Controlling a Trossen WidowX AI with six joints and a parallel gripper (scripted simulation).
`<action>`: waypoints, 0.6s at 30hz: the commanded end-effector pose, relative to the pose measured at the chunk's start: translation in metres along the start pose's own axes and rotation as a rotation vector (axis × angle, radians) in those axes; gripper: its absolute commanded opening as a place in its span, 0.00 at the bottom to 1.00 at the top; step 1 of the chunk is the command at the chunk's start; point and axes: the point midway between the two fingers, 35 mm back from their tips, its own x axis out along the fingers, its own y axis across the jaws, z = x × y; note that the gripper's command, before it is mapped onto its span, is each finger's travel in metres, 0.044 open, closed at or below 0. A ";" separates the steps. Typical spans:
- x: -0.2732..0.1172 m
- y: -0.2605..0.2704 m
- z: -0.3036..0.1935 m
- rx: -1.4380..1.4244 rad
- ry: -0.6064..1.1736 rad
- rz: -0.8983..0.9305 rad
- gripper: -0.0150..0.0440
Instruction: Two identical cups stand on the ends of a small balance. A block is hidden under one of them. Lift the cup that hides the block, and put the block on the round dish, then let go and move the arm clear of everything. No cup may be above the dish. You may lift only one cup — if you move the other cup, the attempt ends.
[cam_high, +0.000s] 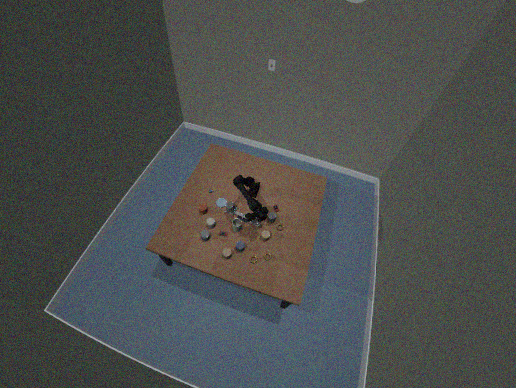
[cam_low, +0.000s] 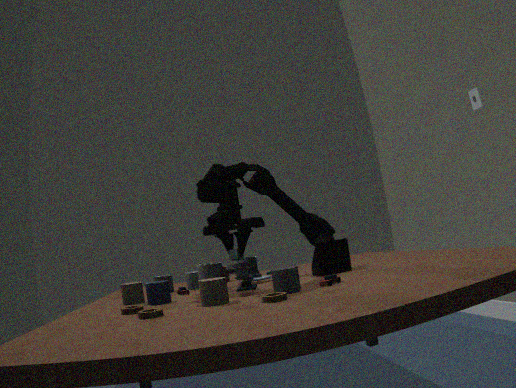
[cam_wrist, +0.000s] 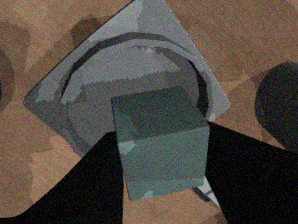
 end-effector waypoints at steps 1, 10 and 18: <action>-0.018 0.003 0.001 0.000 -0.003 0.004 0.25; -0.059 0.003 -0.002 -0.001 -0.002 0.004 0.25; -0.063 -0.014 -0.011 -0.006 -0.013 0.018 0.25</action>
